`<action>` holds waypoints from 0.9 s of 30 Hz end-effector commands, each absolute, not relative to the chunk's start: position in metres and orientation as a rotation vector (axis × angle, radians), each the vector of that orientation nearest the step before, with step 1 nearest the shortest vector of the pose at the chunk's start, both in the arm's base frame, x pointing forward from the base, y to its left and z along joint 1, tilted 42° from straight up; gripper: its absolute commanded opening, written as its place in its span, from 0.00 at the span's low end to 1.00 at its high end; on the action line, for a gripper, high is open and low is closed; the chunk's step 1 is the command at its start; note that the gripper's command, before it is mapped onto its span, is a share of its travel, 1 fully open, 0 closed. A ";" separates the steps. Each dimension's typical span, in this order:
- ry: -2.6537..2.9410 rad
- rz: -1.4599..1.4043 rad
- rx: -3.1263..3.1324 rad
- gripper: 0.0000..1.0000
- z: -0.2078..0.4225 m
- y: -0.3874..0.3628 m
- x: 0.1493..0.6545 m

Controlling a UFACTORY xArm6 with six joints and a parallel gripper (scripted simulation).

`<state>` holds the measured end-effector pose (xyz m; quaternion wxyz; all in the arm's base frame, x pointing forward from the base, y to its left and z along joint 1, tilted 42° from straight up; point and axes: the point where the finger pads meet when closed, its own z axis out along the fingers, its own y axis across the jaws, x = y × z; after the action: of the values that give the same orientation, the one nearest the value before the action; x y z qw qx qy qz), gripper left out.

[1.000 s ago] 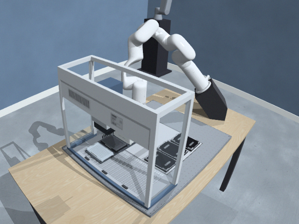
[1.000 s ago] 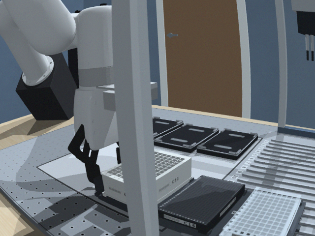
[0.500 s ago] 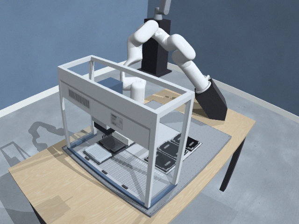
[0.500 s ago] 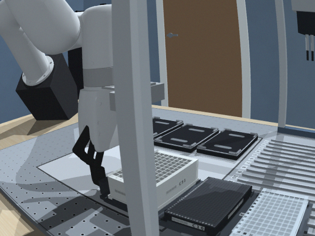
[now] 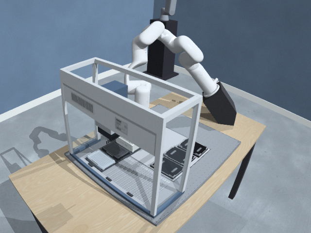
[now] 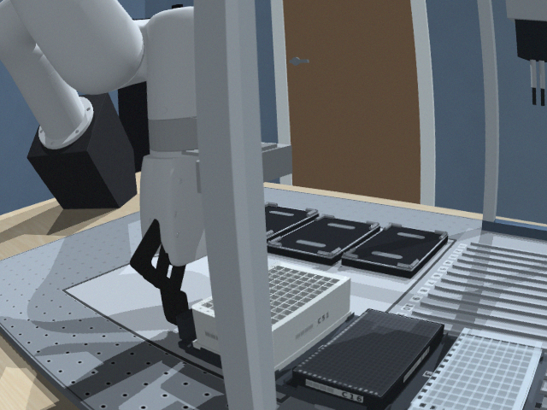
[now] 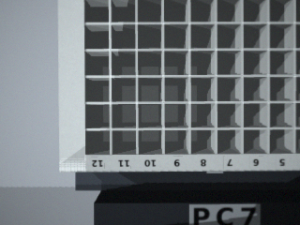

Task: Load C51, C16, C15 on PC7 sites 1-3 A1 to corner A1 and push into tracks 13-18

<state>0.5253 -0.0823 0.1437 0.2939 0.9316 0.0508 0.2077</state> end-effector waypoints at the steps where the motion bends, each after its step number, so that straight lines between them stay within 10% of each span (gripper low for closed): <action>1: 0.136 0.557 2.480 0.82 0.145 -0.081 0.527; 27: 0.136 0.557 2.480 0.82 0.148 -0.080 0.534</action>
<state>0.5325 -0.0806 0.1464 0.2939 0.9316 0.0508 0.2076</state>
